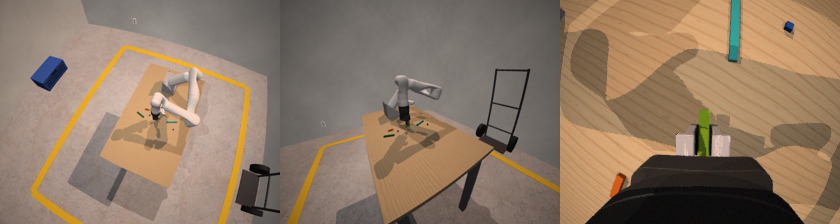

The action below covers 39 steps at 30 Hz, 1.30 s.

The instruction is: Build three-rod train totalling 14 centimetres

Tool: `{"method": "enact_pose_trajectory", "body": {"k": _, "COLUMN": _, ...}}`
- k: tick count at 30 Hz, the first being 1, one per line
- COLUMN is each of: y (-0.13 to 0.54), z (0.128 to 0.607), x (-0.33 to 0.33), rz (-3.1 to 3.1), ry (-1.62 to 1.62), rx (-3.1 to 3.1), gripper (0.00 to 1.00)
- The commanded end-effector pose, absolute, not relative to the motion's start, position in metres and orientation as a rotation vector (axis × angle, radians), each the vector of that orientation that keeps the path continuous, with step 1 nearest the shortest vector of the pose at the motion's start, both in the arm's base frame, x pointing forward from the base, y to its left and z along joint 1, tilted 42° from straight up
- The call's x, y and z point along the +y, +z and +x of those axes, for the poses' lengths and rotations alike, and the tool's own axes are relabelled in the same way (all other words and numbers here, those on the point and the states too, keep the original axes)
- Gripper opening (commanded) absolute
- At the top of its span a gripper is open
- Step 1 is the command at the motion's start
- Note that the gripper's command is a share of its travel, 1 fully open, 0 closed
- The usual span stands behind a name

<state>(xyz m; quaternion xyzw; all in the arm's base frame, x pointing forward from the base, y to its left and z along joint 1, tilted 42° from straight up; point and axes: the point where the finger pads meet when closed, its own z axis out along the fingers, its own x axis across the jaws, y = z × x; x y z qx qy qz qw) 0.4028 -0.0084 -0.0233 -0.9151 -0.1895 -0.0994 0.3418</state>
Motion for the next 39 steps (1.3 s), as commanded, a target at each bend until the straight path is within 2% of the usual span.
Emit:
{"method": "enact_pose_trajectory", "body": {"k": 1, "y": -0.006, "z": 0.407, "x": -0.027, "rz": -2.386, "ry": -0.284, "rx": -0.483, "gripper": 0.24}}
{"method": "enact_pose_trajectory", "body": {"k": 9, "y": 0.026, "z": 0.403, "x": -0.054, "rz": -2.386, "ry": -0.284, "rx": -0.483, "gripper": 0.24}}
{"method": "enact_pose_trajectory", "body": {"k": 28, "y": 0.031, "z": 0.405, "x": -0.053, "rz": -2.389, "ry": -0.276, "rx": -0.464, "gripper": 0.24}}
{"method": "enact_pose_trajectory", "body": {"k": 39, "y": 0.082, "z": 0.428, "x": 0.001, "rz": -2.418, "ry": -0.173, "rx": -0.193, "gripper": 0.24}}
